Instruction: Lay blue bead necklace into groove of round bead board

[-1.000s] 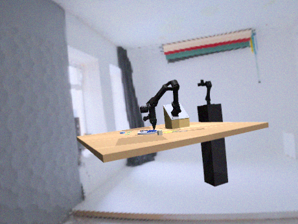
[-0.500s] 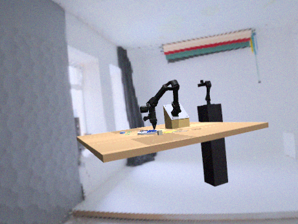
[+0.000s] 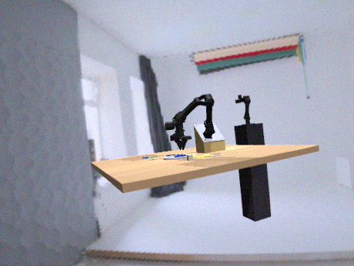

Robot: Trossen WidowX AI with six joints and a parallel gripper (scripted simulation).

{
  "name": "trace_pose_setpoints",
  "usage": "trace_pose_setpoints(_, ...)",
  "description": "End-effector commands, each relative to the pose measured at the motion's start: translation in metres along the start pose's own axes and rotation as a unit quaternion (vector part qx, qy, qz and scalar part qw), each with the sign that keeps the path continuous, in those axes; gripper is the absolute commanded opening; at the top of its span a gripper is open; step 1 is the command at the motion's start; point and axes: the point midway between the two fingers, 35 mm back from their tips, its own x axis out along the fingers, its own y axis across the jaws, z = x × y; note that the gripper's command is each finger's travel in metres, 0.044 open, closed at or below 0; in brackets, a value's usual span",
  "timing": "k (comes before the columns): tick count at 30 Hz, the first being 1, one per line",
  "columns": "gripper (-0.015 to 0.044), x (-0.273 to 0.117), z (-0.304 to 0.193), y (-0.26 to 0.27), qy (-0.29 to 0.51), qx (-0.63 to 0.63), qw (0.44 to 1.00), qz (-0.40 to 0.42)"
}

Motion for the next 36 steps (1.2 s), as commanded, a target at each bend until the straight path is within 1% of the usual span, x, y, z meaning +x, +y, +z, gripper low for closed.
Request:
trace_pose_setpoints(1, 0.0120, -0.002, 0.000, 0.000, 0.002, -0.022, 1.000, -0.002)
trace_pose_setpoints(8, 0.0120, 0.014, 0.000, 0.000, 0.002, -0.022, 1.000, -0.001)
trace_pose_setpoints(9, 0.0120, 0.005, 0.002, 0.000, -0.002, -0.024, 1.000, -0.003)
trace_pose_setpoints(12, 0.0120, 0.007, 0.002, 0.000, -0.002, -0.024, 1.000, -0.003)
trace_pose_setpoints(34, 0.0120, 0.038, 0.000, 0.001, 0.002, -0.022, 1.000, -0.001)
trace_pose_setpoints(36, 0.0067, 0.035, 0.001, 0.000, 0.002, -0.025, 1.000, -0.003)
